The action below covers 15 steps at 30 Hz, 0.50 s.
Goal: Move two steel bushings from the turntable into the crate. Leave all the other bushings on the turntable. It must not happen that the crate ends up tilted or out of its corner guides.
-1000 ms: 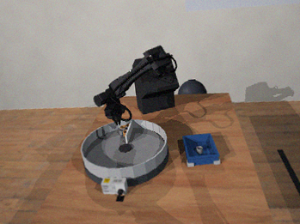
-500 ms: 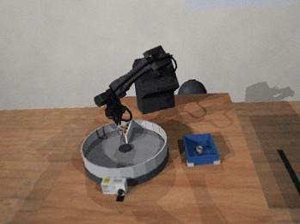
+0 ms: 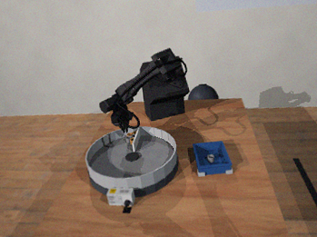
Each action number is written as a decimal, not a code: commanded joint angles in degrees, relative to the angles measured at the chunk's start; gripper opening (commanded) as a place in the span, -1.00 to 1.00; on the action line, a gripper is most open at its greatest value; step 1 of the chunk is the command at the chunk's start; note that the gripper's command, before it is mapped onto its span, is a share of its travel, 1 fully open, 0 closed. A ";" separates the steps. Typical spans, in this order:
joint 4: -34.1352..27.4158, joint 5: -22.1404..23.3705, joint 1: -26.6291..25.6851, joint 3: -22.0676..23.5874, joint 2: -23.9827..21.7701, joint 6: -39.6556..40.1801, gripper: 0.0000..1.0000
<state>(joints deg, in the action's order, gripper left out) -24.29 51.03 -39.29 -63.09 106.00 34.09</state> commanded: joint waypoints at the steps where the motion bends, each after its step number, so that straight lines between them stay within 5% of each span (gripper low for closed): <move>1: 0.94 -0.04 -1.04 0.21 -2.09 -0.42 -0.74; 15: 1.70 -0.51 0.49 0.04 -1.79 -1.17 -0.74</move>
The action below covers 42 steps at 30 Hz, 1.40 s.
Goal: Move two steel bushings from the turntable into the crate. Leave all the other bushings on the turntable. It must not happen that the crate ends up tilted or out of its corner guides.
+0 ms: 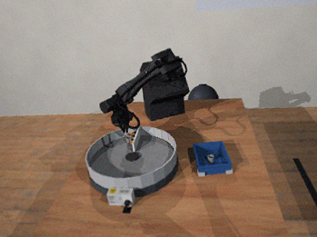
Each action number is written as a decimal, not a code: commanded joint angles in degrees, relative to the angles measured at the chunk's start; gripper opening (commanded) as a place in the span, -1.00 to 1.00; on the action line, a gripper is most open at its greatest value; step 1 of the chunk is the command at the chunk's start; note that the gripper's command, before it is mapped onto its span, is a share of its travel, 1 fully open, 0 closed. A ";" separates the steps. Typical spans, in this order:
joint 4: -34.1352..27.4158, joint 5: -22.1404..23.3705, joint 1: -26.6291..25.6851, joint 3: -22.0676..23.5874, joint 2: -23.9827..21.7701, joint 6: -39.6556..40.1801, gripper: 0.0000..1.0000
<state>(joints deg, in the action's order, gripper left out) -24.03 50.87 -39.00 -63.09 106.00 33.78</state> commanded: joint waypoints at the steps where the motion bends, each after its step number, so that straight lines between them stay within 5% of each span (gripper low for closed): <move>1: 1.73 -0.44 0.37 -0.02 -1.68 -1.12 -0.74; 15: 5.80 -1.62 2.20 -1.55 2.07 -4.49 -0.74; 42: 6.11 -1.22 1.82 -1.56 1.18 -4.63 -0.74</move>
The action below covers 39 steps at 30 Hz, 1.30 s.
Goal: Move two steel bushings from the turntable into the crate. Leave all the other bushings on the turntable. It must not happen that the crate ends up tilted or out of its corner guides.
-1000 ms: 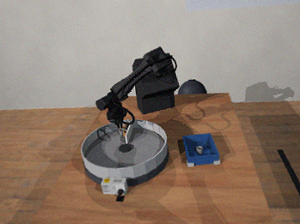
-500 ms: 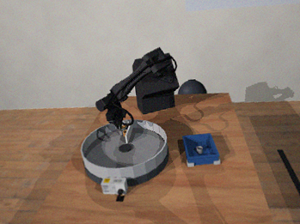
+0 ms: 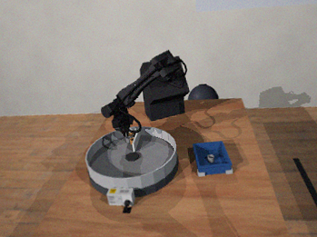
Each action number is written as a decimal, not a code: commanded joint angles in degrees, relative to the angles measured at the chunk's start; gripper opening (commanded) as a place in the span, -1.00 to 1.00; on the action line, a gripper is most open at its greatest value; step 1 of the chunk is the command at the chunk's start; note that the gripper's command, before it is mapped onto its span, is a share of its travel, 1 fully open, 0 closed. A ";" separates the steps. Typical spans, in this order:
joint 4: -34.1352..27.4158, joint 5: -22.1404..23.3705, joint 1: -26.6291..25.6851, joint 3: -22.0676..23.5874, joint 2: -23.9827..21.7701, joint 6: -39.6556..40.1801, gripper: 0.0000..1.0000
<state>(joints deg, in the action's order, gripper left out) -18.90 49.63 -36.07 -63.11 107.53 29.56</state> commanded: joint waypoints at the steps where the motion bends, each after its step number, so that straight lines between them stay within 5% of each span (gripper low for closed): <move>1: 0.98 0.03 -1.10 -1.54 -0.35 -0.42 -0.74; 39: 1.40 0.04 -1.09 -1.59 0.20 -0.43 -0.74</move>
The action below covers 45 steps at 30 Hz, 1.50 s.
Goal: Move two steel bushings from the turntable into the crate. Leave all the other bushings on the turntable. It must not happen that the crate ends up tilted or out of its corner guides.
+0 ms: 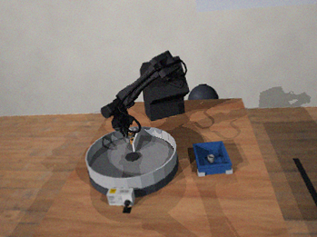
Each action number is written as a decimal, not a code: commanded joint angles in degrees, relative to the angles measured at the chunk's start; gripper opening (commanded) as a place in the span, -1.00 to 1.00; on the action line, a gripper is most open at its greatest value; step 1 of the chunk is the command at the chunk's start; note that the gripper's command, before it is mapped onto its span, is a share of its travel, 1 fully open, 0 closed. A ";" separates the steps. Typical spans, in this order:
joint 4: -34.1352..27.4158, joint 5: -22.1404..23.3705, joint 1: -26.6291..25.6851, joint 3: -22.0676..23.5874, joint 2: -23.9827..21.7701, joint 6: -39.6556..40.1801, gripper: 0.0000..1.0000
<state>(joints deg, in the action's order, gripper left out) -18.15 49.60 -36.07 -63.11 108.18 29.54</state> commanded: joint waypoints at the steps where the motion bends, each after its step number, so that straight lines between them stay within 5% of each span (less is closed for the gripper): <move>1: 0.66 0.06 -1.09 -1.59 -0.46 -0.41 -0.74; 45: 3.61 -0.59 0.28 -1.10 0.85 -2.23 -0.74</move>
<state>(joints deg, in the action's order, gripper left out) -15.84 48.95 -34.52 -63.09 109.45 27.66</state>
